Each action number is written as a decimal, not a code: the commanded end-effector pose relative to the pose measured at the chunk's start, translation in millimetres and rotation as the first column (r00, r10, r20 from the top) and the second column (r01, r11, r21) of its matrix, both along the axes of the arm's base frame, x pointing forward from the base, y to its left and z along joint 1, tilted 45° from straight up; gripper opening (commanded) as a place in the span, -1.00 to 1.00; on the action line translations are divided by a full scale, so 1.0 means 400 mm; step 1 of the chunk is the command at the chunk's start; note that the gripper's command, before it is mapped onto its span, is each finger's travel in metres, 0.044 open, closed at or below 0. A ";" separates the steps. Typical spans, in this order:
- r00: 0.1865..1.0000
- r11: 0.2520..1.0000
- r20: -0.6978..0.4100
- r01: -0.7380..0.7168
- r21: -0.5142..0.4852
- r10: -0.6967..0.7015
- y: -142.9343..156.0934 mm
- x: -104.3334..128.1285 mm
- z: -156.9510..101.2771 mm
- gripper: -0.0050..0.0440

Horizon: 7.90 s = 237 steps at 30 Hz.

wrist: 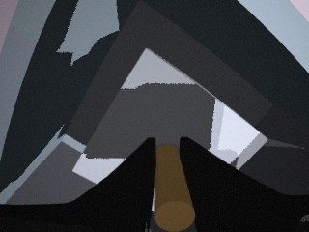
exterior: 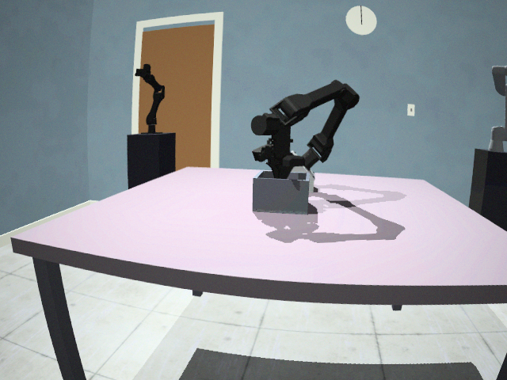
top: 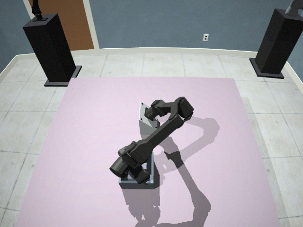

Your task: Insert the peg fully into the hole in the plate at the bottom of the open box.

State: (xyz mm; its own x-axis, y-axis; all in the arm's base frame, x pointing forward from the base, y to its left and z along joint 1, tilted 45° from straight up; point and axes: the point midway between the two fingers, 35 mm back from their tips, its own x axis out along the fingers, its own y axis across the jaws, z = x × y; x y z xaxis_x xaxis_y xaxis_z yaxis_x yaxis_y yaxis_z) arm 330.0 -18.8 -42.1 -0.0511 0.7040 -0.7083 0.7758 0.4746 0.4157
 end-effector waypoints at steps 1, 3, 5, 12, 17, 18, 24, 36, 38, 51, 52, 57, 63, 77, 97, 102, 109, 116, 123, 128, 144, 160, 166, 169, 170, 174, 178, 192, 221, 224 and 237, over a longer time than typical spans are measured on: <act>1.000 1.000 -0.002 -0.005 0.000 0.005 0.005 0.002 -0.012 -0.80; 1.000 1.000 -0.002 -0.005 0.000 0.005 0.005 0.003 -0.012 -0.80; 1.000 1.000 -0.002 -0.005 0.000 0.005 0.005 0.003 -0.013 -0.80; 1.000 1.000 -0.002 -0.005 0.000 0.005 0.005 0.004 -0.015 -0.80; 1.000 1.000 -0.002 -0.005 0.000 0.005 0.005 0.005 -0.016 -0.80; 1.000 1.000 -0.002 -0.005 0.000 0.005 0.005 0.005 -0.016 -0.80; 1.000 1.000 -0.002 -0.005 0.000 0.005 0.006 0.005 -0.017 -0.80; 1.000 1.000 -0.002 -0.005 0.000 0.005 0.006 0.006 -0.019 -0.80; 1.000 1.000 -0.002 -0.005 0.000 0.005 0.006 0.006 -0.019 -0.80; 1.000 1.000 -0.002 -0.005 0.000 0.005 0.006 0.008 -0.022 -0.80; 1.000 1.000 -0.002 -0.005 0.000 0.005 0.006 0.008 -0.022 -0.80; 1.000 1.000 0.000 -0.002 0.000 0.002 0.003 0.006 -0.013 -0.80; 1.000 1.000 0.000 -0.002 0.000 0.002 0.003 0.006 -0.013 -0.50; 1.000 1.000 0.000 -0.002 0.000 0.002 0.003 0.006 -0.013 -0.18; 1.000 1.000 -0.001 -0.003 -0.002 0.003 -0.089 0.019 0.075 -0.18; 1.000 1.000 -0.002 -0.004 -0.001 0.004 -0.109 0.019 0.096 -0.18; 1.000 1.000 -0.002 -0.004 0.000 0.004 -0.130 0.015 0.115 0.40; 1.000 1.000 -0.002 -0.005 0.000 0.005 -0.131 0.015 0.116 0.99; 1.000 1.000 -0.002 -0.005 0.000 0.005 -0.131 0.015 0.116 1.00; 1.000 1.000 -0.002 -0.005 0.000 0.005 -0.131 0.015 0.116 1.00; 1.000 1.000 -0.002 -0.005 0.000 0.005 -0.131 0.015 0.116 1.00; 1.000 1.000 -0.002 -0.005 0.000 0.005 -0.131 0.015 0.116 1.00; 1.000 1.000 -0.002 -0.005 0.000 0.005 -0.131 0.015 0.116 1.00; 1.000 1.000 -0.002 -0.005 0.000 0.005 -0.131 0.015 0.116 1.00; 1.000 1.000 -0.002 -0.005 0.000 0.005 -0.131 0.015 0.116 1.00; 1.000 1.000 -0.002 -0.005 0.000 0.005 -0.131 0.015 0.116 1.00; 1.000 1.000 -0.002 -0.005 0.000 0.005 -0.131 0.015 0.116 1.00; 1.000 1.000 -0.002 -0.005 0.000 0.005 -0.131 0.015 0.116 1.00; 1.000 1.000 -0.002 -0.005 0.000 0.005 -0.131 0.015 0.116 1.00; 1.000 1.000 -0.002 -0.005 0.000 0.005 -0.131 0.015 0.116 1.00; 1.000 1.000 -0.002 -0.005 0.000 0.005 -0.131 0.015 0.116 1.00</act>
State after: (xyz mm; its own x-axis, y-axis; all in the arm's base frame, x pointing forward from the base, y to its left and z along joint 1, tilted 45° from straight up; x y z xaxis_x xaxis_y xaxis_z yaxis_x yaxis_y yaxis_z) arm 335.7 -71.7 4.1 -0.0545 0.7043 -0.7078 0.7773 0.4749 0.4127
